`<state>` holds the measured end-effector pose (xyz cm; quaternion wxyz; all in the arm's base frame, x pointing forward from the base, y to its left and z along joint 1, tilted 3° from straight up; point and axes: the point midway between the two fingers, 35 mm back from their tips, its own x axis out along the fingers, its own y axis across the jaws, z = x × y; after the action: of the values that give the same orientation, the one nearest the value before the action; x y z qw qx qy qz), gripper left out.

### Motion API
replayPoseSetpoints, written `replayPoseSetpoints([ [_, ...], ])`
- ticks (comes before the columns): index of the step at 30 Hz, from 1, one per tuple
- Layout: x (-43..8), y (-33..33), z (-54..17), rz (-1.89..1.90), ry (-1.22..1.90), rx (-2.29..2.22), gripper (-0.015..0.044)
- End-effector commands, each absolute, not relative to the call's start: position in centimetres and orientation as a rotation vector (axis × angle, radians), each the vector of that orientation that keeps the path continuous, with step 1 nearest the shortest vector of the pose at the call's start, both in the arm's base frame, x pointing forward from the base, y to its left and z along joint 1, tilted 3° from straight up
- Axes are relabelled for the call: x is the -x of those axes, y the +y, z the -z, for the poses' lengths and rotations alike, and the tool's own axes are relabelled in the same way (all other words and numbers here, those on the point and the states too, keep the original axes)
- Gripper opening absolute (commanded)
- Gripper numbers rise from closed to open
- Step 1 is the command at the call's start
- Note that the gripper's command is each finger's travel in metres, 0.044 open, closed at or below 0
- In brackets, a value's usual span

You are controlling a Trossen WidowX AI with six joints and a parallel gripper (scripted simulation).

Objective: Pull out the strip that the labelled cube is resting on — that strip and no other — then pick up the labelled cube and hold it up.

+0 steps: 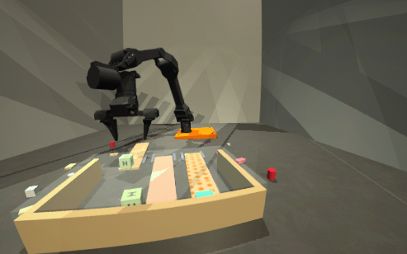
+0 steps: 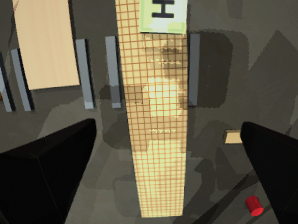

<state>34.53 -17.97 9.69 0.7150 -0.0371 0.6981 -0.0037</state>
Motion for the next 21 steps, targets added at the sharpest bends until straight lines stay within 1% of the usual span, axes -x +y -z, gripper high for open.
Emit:
replayPoseSetpoints([
  [1, -36.1, -17.8, -9.7, 0.013, 1.553, 0.081, 0.0440],
  [16, -41.2, -17.0, -10.0, 0.013, 1.549, 0.080, 0.0440],
  [21, -41.3, -17.1, -9.5, 0.013, 1.549, 0.080, 0.0309],
])
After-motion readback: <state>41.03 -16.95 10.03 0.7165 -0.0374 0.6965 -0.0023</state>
